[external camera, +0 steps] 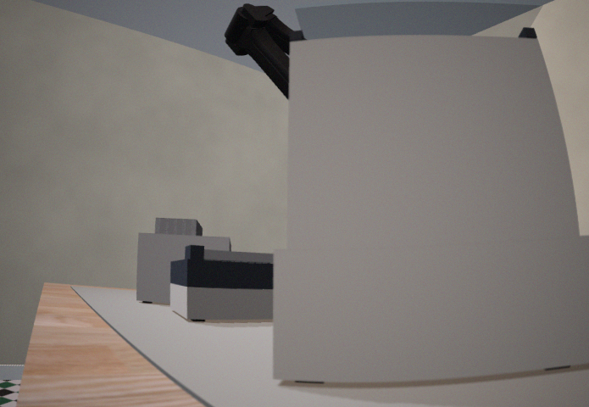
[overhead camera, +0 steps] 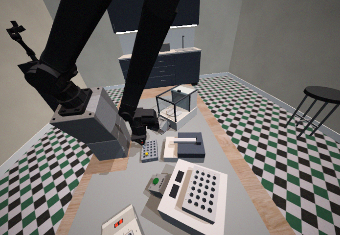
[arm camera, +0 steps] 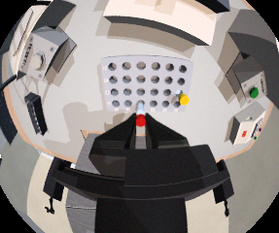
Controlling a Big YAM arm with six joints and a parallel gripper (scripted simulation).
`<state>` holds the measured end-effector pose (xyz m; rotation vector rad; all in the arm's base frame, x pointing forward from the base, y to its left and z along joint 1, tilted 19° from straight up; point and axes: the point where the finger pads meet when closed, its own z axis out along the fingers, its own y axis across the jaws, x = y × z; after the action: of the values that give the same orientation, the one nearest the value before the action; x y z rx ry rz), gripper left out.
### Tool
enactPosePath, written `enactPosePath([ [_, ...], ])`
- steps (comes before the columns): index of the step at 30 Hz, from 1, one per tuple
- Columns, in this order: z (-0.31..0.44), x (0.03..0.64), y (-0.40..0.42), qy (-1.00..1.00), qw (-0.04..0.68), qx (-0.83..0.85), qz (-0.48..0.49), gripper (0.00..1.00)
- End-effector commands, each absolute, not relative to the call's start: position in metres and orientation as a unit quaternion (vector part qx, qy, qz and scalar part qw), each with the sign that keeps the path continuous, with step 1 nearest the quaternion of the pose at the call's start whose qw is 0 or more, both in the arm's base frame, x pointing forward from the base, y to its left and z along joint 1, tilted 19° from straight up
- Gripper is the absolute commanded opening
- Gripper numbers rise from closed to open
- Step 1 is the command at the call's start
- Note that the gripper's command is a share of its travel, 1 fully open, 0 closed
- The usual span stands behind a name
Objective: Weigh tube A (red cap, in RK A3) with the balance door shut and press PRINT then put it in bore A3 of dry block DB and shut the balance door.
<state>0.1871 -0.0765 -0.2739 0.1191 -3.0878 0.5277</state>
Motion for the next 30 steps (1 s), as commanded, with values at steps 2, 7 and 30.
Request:
enactPosePath([
  [2,-0.2618,0.1784,-0.0711,-0.985,0.008,0.045,0.168,0.09],
  [7,-0.2618,0.1784,-0.0711,-0.985,0.008,0.045,0.168,0.09],
  [30,-0.2579,0.1765,-0.0754,-0.985,0.012,0.048,0.167,0.09],
])
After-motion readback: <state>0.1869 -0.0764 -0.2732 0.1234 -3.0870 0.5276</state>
